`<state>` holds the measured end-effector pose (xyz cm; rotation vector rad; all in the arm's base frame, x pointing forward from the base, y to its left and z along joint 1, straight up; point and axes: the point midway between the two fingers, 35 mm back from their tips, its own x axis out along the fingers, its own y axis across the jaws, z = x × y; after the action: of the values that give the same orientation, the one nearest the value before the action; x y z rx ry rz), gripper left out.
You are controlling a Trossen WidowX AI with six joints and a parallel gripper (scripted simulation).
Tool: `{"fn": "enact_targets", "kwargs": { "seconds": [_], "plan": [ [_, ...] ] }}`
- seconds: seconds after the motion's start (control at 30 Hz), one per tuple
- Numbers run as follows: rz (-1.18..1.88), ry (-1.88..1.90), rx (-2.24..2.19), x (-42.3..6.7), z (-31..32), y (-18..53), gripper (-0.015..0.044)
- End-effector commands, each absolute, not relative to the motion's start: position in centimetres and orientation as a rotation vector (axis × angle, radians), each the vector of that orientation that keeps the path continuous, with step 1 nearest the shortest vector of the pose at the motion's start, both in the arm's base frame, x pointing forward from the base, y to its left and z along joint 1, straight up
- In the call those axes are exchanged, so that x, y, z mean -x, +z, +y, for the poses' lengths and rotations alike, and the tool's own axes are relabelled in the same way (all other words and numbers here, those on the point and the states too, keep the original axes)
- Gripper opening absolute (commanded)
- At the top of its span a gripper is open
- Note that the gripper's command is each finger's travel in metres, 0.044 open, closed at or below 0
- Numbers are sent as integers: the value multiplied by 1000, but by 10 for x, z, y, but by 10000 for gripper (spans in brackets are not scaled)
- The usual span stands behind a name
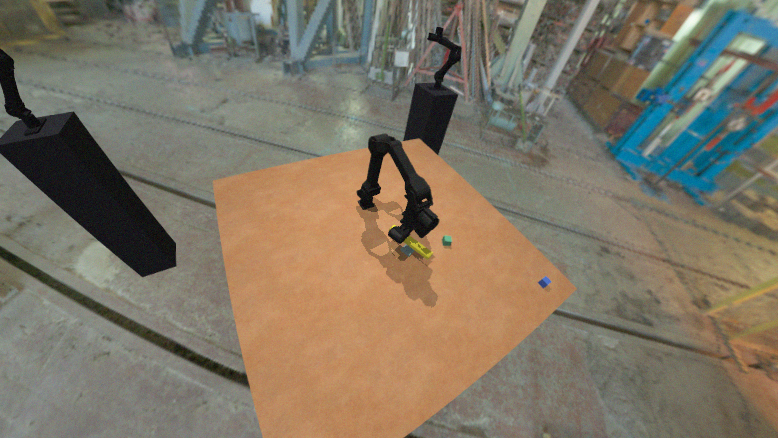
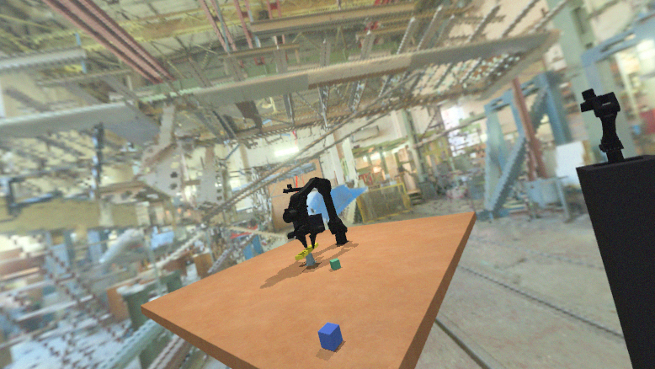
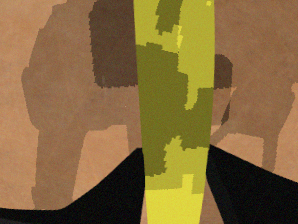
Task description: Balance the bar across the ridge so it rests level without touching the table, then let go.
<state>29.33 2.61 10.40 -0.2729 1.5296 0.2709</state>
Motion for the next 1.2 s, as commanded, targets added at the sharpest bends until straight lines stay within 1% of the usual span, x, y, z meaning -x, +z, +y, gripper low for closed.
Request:
{"fn": "enact_targets", "kwargs": {
  "seconds": [0.0, 0.3, 0.5, 0.53, 1.17],
  "plan": [
    [1530, 271, 273, -293, 26, 104, 0],
    [1530, 271, 273, -293, 26, 104, 0],
    [1530, 271, 273, -293, 26, 104, 157],
    [1530, 271, 273, -293, 26, 104, 167],
    [1530, 271, 273, -293, 26, 104, 169]
  ]
}}
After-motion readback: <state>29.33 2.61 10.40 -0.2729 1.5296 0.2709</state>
